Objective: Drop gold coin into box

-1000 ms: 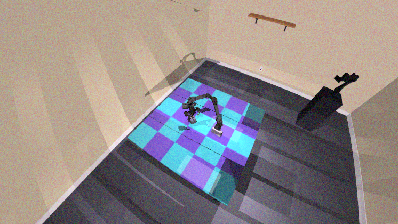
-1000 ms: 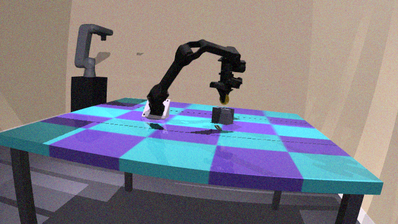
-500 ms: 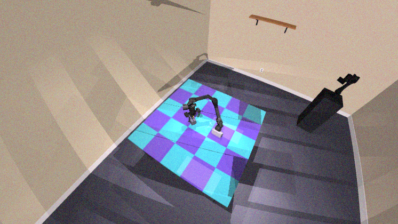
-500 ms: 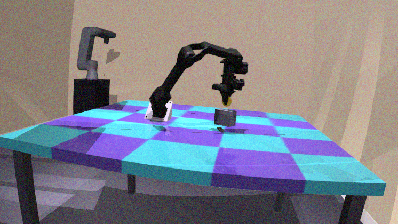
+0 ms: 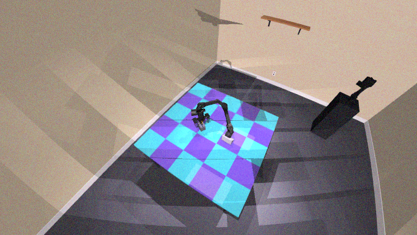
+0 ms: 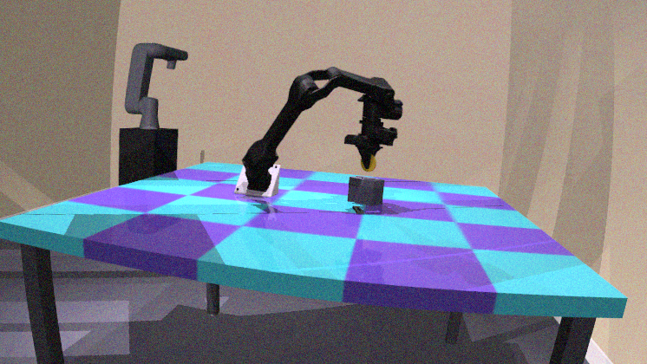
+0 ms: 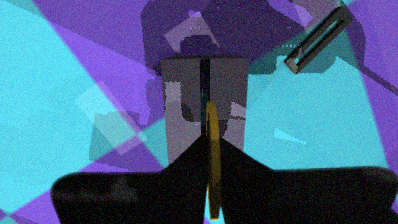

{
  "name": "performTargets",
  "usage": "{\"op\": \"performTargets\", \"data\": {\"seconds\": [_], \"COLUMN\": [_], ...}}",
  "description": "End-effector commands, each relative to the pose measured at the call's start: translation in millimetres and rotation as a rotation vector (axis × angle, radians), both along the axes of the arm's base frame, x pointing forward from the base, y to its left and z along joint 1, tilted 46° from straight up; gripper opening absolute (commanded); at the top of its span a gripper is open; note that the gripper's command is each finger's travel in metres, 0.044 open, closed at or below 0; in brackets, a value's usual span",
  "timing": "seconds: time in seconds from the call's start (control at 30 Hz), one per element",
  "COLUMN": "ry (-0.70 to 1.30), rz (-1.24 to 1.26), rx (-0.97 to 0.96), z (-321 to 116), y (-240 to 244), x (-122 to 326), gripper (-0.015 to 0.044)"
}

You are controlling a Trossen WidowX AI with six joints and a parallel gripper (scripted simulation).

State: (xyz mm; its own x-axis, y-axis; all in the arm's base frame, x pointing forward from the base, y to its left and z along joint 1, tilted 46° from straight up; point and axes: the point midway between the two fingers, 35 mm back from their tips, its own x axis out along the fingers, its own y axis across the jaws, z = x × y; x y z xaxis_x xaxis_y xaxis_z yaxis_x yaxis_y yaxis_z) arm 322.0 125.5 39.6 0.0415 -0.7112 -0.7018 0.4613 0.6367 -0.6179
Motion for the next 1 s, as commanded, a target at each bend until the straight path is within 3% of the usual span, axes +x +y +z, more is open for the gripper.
{"op": "performTargets", "data": {"seconds": [0.0, 0.97], "ry": [-0.003, 0.005], "rz": [-0.003, 0.006], "rx": [0.005, -0.001], "z": [-1, -9], "y": [3, -9], "x": [-1, 1], "gripper": [0.0, 0.0]}}
